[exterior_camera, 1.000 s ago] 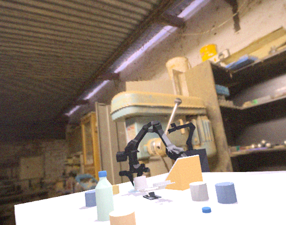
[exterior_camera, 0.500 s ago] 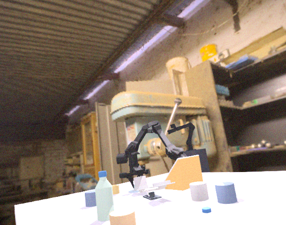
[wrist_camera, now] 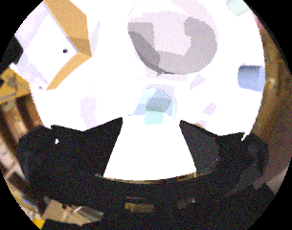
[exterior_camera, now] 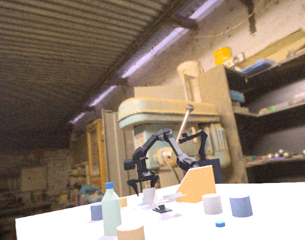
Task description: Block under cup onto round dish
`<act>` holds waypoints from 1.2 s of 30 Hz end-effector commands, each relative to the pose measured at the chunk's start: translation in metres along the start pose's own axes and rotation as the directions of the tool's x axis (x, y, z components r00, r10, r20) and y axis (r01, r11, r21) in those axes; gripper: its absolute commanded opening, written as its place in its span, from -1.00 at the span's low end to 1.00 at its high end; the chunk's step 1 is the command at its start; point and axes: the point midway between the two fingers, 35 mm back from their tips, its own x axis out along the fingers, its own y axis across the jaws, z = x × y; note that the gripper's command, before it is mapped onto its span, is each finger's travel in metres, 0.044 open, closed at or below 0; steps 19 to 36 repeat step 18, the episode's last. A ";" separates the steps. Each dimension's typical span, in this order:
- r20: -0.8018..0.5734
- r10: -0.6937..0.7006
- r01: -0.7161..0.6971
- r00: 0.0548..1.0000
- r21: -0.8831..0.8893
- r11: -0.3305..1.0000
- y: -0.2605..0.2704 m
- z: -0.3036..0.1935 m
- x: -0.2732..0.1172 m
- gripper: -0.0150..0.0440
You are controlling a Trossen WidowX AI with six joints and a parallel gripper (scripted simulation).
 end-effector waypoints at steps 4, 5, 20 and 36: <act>-0.008 -0.021 0.021 1.000 0.013 1.000 -0.001 -0.004 -0.026 1.00; -0.008 -0.021 0.021 1.000 0.013 1.000 -0.001 -0.004 -0.028 1.00; -0.006 -0.028 0.028 1.000 0.007 1.000 0.001 -0.004 -0.065 1.00; -0.006 -0.028 0.028 1.000 0.007 1.000 0.001 -0.004 -0.065 1.00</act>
